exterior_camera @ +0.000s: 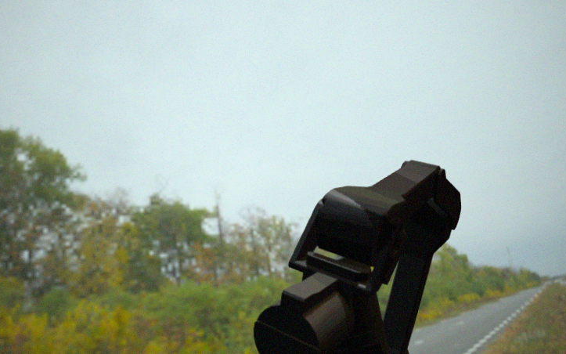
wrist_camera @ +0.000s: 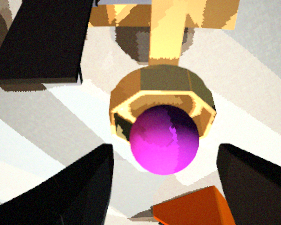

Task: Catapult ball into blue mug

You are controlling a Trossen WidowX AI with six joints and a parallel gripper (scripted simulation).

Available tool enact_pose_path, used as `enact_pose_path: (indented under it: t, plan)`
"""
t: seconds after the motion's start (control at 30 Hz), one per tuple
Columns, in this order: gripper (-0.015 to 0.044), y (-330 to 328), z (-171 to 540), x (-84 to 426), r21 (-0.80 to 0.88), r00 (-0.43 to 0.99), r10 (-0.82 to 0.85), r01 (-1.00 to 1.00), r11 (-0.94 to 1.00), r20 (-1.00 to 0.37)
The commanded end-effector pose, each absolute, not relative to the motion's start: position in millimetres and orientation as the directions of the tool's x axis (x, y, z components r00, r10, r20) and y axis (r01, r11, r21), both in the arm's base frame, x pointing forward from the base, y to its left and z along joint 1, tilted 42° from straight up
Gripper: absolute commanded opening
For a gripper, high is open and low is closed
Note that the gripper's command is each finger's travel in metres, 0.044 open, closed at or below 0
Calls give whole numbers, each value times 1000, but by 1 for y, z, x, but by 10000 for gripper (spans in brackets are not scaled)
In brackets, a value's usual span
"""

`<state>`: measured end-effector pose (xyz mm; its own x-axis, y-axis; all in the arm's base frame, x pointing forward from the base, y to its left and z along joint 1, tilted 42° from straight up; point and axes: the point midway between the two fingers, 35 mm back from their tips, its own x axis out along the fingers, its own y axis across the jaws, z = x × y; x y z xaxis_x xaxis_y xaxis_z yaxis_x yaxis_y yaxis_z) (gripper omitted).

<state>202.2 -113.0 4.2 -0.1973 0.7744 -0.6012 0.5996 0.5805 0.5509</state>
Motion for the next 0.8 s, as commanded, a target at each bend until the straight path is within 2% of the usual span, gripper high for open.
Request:
enact_pose_path:
  t: [0.0, 0.17, 0.33, 0.4, 0.77]
  plan:
    - [315, -123, 14, 203, 543, -172, 757, 599, 588, -630]
    - [440, -156, 55, 198, 508, -76, 680, 607, 611, -729]
    - [440, -179, 91, 187, 467, 1, 598, 625, 625, -802]
    - [440, -173, 69, 200, 494, -18, 636, 612, 618, -772]
    - [440, -277, 44, 297, 491, 264, 422, 595, 637, -867]
